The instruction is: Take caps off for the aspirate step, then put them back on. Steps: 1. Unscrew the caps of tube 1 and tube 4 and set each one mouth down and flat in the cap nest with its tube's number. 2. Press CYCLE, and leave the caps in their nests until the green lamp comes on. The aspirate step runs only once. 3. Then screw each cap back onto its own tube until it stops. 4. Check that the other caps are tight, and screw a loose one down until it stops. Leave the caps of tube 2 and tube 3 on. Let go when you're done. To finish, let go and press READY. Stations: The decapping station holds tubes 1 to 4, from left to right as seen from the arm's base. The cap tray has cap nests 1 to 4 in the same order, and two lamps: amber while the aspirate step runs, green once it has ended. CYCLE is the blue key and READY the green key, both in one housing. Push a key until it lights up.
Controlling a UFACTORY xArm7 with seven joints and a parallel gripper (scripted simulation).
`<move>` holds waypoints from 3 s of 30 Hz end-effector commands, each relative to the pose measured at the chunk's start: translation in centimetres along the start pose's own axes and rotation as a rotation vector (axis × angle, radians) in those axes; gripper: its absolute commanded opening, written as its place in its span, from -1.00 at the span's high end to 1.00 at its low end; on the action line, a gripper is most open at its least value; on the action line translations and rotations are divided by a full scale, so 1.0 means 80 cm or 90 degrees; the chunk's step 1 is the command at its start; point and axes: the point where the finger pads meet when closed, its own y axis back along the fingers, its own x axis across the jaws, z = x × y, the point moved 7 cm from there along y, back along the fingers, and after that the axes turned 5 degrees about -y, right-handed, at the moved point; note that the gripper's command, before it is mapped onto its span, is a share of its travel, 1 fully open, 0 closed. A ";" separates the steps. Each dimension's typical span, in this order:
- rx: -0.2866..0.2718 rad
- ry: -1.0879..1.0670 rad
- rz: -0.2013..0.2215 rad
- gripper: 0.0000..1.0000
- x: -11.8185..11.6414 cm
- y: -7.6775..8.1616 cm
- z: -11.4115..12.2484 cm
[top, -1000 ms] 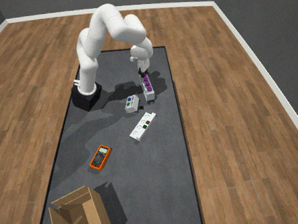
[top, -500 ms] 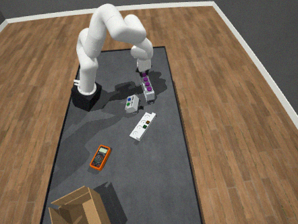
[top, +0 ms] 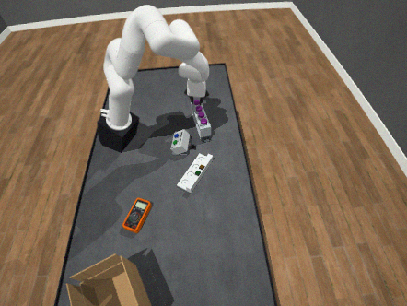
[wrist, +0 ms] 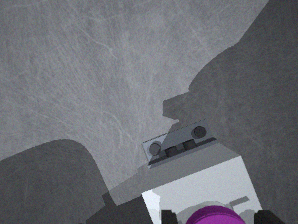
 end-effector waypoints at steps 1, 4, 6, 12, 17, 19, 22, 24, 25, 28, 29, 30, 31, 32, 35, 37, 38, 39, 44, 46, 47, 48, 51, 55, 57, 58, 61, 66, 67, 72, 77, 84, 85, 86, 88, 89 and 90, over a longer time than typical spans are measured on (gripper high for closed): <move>0.000 -0.162 0.040 0.08 -0.004 0.002 -0.003; 0.003 -0.240 0.037 0.08 -0.004 0.002 -0.003; 0.003 -0.259 0.040 0.08 -0.004 0.002 -0.003; 0.003 -0.259 0.040 0.08 -0.004 0.002 -0.003; 0.003 -0.259 0.040 1.00 -0.004 0.002 -0.003; 0.003 -0.259 0.040 1.00 -0.004 0.002 -0.003; 0.003 -0.259 0.040 1.00 -0.004 0.002 -0.003; 0.003 -0.259 0.040 1.00 -0.004 0.002 -0.003; 0.003 -0.259 0.040 1.00 -0.004 0.002 -0.003; 0.003 -0.259 0.040 1.00 -0.004 0.002 -0.003; 0.003 -0.259 0.039 1.00 -0.004 0.002 -0.003; 0.002 -0.227 0.040 1.00 -0.004 0.002 -0.003; 0.001 -0.195 0.040 1.00 -0.004 0.002 -0.003; 0.000 -0.163 0.040 1.00 -0.004 0.002 -0.003; -0.001 -0.132 0.039 1.00 -0.004 0.002 -0.003; -0.003 -0.068 0.039 1.00 -0.004 0.002 -0.003; -0.004 -0.036 0.039 1.00 -0.004 0.002 -0.003; -0.005 -0.004 0.039 1.00 -0.004 0.002 -0.003; -0.009 0.141 0.039 1.00 -0.004 0.002 -0.003; -0.011 0.195 0.039 1.00 -0.004 0.002 -0.003; -0.012 0.222 0.039 1.00 -0.004 0.002 -0.003; -0.013 0.250 0.039 1.00 -0.004 0.002 -0.003; -0.014 0.277 0.039 1.00 -0.004 0.002 -0.003; -0.018 0.417 0.036 1.00 -0.004 0.002 -0.003; -0.019 0.467 0.038 1.00 -0.004 0.002 -0.003; -0.020 0.493 0.037 1.00 -0.005 0.003 -0.003; -0.023 0.573 0.037 1.00 -0.005 0.003 -0.003; -0.027 0.704 0.035 1.00 -0.005 0.003 -0.003; -0.027 0.704 0.035 1.00 -0.005 0.003 -0.003; -0.027 0.741 0.032 1.00 -0.004 0.003 -0.003; -0.027 0.741 0.032 1.00 -0.004 0.003 -0.003; -0.027 0.741 0.032 0.08 -0.004 0.003 -0.003; -0.027 0.741 0.032 0.08 -0.004 0.003 -0.003; -0.027 0.741 0.032 0.08 -0.004 0.003 -0.003; -0.027 0.741 0.032 0.08 -0.004 0.003 -0.003; -0.027 0.741 0.032 0.08 -0.004 0.003 -0.003; -0.027 0.741 0.032 0.08 -0.004 0.003 -0.003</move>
